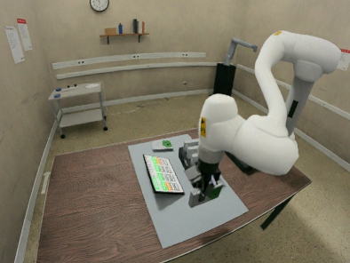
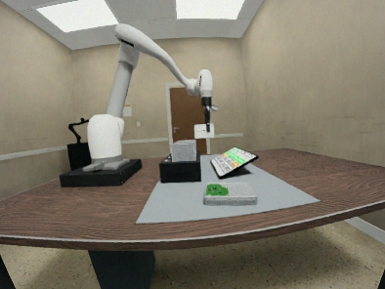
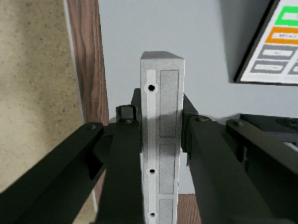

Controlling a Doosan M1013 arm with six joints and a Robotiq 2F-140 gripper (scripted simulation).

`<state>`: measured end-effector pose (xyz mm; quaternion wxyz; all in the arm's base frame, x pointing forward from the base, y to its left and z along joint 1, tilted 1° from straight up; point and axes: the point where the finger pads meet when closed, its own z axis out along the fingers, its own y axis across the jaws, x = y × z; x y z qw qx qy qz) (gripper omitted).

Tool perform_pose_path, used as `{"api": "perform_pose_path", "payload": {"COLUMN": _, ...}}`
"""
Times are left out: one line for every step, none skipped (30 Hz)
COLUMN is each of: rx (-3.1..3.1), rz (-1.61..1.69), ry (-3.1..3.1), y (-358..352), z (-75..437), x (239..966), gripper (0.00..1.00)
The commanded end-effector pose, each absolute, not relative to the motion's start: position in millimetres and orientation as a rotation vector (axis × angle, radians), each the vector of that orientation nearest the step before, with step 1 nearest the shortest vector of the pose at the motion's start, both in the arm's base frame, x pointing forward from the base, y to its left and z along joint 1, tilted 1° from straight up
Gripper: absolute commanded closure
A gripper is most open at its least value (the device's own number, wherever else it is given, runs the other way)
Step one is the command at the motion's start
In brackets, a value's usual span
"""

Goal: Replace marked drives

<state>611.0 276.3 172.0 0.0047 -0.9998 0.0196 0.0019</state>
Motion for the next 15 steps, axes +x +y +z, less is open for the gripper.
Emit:
{"api": "perform_pose_path", "payload": {"rx": -3.131, "rz": 0.005, "ry": 0.062, "y": 276, "z": 180, "x": 611, "gripper": 0.90}}
{"api": "perform_pose_path", "payload": {"rx": -3.131, "rz": 0.005, "ry": 0.062, "y": 276, "z": 183, "x": 611, "gripper": 0.90}}
{"api": "perform_pose_path", "payload": {"rx": -3.131, "rz": 0.005, "ry": 0.062, "y": 276, "z": 185, "x": 611, "gripper": 0.90}}
{"api": "perform_pose_path", "payload": {"rx": -3.131, "rz": 0.005, "ry": 0.062, "y": 276, "z": 188, "x": 611, "gripper": 0.90}}
{"api": "perform_pose_path", "payload": {"rx": -3.131, "rz": 0.005, "ry": 0.062, "y": 276, "z": 191, "x": 611, "gripper": 0.90}}
{"api": "perform_pose_path", "payload": {"rx": -3.131, "rz": 0.005, "ry": 0.062, "y": 276, "z": 193, "x": 611, "gripper": 0.90}}
{"api": "perform_pose_path", "payload": {"rx": -3.131, "rz": 0.005, "ry": 0.062, "y": 276, "z": 196, "x": 611, "gripper": 0.90}}
{"api": "perform_pose_path", "payload": {"rx": -3.131, "rz": 0.005, "ry": 0.062, "y": 276, "z": 198, "x": 611, "gripper": 0.90}}
{"api": "perform_pose_path", "payload": {"rx": -3.131, "rz": 0.005, "ry": 0.062, "y": 276, "z": 200, "x": 611, "gripper": 0.90}}
{"api": "perform_pose_path", "payload": {"rx": -3.131, "rz": 0.005, "ry": 0.062, "y": 276, "z": 203, "x": 611, "gripper": 0.90}}
{"api": "perform_pose_path", "payload": {"rx": -3.131, "rz": 0.005, "ry": 0.062, "y": 276, "z": 205, "x": 611, "gripper": 0.90}}
{"api": "perform_pose_path", "payload": {"rx": -3.131, "rz": 0.005, "ry": 0.062, "y": 276, "z": 207, "x": 611, "gripper": 0.90}}
{"api": "perform_pose_path", "payload": {"rx": -3.131, "rz": 0.005, "ry": 0.062, "y": 276, "z": 209, "x": 611, "gripper": 0.90}}
{"api": "perform_pose_path", "payload": {"rx": -3.131, "rz": 0.005, "ry": 0.062, "y": 276, "z": 211, "x": 611, "gripper": 0.90}}
{"api": "perform_pose_path", "payload": {"rx": -3.131, "rz": 0.005, "ry": 0.062, "y": 276, "z": 213, "x": 611, "gripper": 0.90}}
